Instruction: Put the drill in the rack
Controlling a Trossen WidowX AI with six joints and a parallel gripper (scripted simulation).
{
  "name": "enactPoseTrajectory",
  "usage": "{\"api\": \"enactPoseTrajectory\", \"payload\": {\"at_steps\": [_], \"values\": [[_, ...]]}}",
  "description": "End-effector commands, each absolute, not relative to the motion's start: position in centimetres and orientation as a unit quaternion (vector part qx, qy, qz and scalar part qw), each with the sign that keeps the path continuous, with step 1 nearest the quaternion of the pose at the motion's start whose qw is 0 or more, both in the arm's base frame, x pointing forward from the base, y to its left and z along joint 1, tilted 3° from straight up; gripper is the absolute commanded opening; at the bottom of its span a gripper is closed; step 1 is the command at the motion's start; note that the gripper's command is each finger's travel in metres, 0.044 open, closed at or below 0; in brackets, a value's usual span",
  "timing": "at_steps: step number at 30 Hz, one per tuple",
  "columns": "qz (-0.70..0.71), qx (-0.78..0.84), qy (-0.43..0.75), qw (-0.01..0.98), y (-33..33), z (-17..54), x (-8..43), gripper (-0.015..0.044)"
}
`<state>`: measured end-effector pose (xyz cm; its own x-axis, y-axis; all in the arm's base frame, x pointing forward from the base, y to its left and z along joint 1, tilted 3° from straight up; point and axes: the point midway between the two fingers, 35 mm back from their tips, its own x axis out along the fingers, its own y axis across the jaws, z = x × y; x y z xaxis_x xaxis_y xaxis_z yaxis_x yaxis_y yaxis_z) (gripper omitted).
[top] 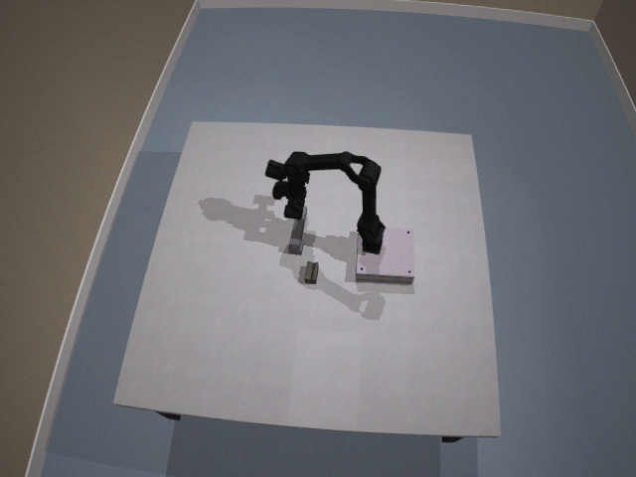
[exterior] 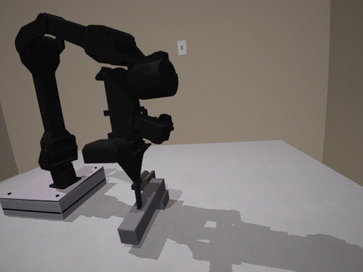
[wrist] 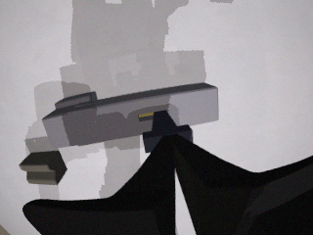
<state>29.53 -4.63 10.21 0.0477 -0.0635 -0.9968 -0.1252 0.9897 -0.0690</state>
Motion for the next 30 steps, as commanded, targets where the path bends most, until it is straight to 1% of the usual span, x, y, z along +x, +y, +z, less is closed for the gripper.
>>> {"api": "enactPoseTrajectory", "payload": {"at_steps": [1,30], "values": [[0.024,-0.069,0.695,0.715,-4.65,9.52,29.44,0.0000],[0.024,-0.069,0.696,0.715,-4.75,8.52,28.94,0.0000]]}}
